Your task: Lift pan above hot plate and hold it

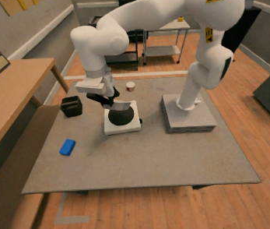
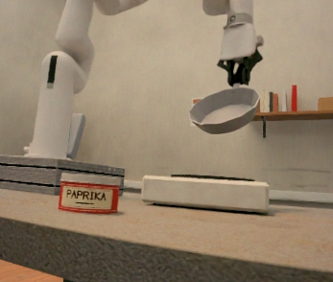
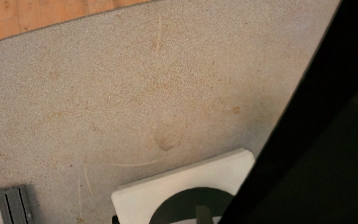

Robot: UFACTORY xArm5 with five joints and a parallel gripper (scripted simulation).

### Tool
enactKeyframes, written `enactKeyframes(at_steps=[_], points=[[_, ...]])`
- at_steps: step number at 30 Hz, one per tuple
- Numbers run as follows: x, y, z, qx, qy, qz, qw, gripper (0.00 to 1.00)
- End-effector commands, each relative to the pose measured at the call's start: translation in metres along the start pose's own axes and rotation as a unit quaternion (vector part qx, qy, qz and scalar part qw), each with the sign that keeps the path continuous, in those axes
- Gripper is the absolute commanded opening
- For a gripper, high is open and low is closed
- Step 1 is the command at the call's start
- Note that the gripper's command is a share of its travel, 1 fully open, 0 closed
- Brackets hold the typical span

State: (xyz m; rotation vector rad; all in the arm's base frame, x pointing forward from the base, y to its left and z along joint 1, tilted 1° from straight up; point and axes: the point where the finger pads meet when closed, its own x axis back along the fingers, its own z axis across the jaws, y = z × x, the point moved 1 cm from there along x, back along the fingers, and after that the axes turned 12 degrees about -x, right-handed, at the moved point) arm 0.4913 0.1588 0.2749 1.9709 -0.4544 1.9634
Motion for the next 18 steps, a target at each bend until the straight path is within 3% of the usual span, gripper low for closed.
enactKeyframes(at_steps=[1, 18], points=[[0.006, -0.001, 0.001, 0.0, 0.002, 0.002, 1.0, 0.0], [0.019, -0.001, 0.0, 0.0, 0.002, 0.002, 1.0, 0.0]])
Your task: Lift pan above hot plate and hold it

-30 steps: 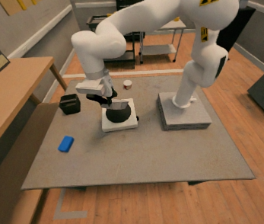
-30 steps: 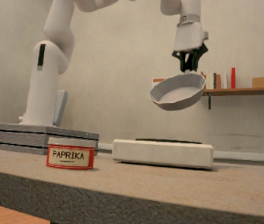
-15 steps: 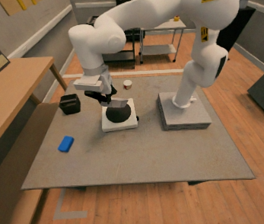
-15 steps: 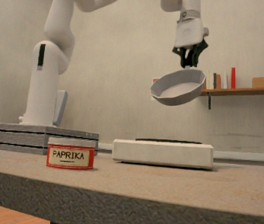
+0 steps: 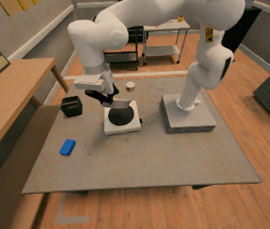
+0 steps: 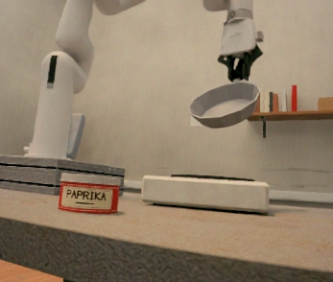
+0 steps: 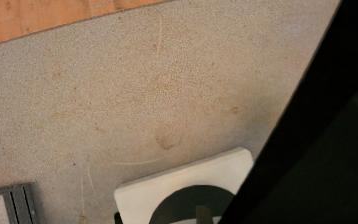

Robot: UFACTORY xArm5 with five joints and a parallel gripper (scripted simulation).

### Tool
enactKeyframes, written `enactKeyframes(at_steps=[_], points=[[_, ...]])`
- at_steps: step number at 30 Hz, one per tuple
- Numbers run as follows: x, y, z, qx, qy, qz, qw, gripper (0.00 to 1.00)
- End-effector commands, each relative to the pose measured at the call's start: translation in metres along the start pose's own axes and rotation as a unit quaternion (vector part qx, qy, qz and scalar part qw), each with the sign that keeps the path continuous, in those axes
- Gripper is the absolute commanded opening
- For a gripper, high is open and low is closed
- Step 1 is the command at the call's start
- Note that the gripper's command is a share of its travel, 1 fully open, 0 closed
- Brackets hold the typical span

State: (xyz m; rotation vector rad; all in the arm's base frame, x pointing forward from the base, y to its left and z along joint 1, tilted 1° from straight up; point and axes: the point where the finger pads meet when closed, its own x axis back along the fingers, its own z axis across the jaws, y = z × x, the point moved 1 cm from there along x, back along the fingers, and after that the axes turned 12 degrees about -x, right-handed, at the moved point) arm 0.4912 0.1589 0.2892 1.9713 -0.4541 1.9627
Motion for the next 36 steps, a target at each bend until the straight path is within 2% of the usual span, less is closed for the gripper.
enactKeyframes(at_steps=[1, 36], points=[[0.005, -0.001, 0.001, 0.0, 0.002, 0.002, 1.0, 0.0], [0.016, 0.0, 0.0, 0.0, 0.002, 0.002, 1.0, 0.0]])
